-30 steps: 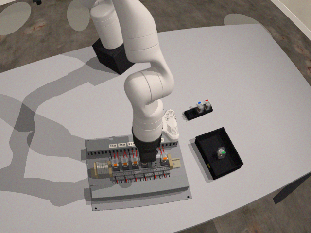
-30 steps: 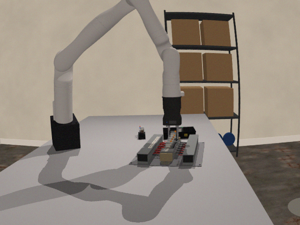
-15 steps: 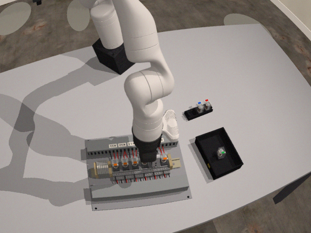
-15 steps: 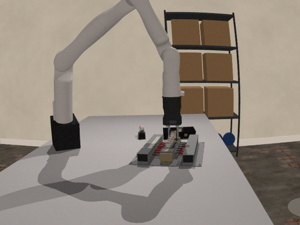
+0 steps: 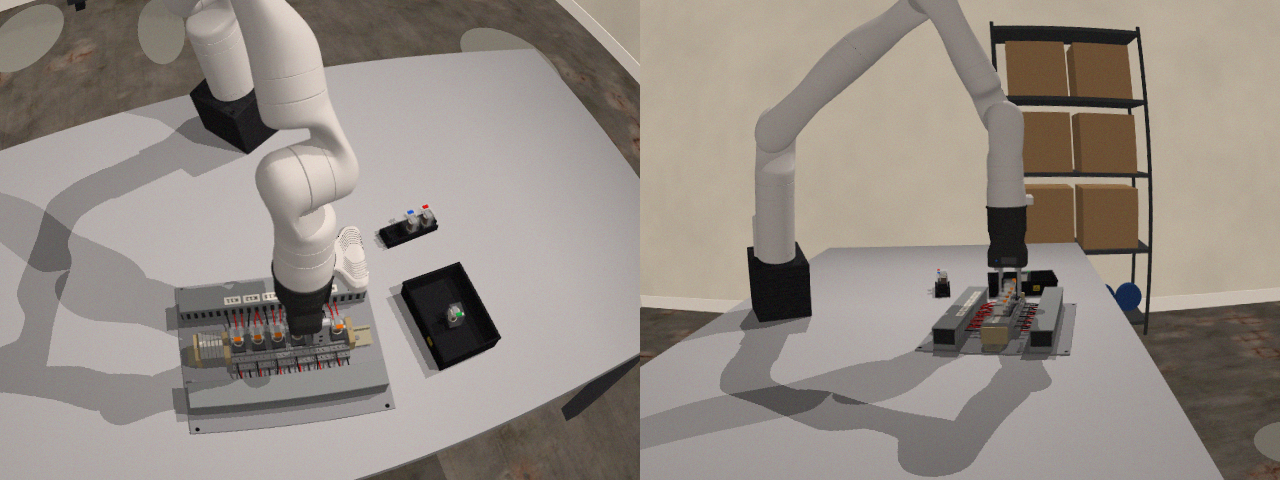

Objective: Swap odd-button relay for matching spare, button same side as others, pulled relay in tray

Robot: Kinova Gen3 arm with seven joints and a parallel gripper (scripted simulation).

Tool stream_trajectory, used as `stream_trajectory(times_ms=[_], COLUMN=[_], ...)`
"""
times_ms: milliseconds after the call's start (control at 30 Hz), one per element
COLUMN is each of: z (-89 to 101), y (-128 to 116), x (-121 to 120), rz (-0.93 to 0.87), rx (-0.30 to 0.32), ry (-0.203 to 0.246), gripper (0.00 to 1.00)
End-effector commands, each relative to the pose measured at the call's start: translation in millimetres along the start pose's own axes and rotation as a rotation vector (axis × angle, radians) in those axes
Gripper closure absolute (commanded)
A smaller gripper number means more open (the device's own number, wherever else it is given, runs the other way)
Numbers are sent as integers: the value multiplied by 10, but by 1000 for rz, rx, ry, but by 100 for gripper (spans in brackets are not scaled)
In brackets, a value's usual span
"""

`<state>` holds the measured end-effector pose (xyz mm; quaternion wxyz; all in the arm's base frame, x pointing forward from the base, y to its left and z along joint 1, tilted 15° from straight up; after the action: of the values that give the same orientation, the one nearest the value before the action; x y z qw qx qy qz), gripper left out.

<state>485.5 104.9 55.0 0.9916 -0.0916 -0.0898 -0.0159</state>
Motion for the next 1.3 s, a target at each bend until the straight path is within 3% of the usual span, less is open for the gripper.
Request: stream_trajectory(times_ms=[0, 1267], z=[2, -42], y=[1, 3], x=[4, 7], rz=[0, 0], rx=[1, 1], ry=[-1, -1], gripper=[100, 100])
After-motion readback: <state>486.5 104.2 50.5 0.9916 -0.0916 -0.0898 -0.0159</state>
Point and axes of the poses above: the point where the finger pads meet when closed, its own z axis back along the fingers, its own x axis across the jaws, y = z × x, the point moved 6 cm from there along z, back along the fingers, and after that the axes turned 4 degrees about -z, right-handed, at the moved point
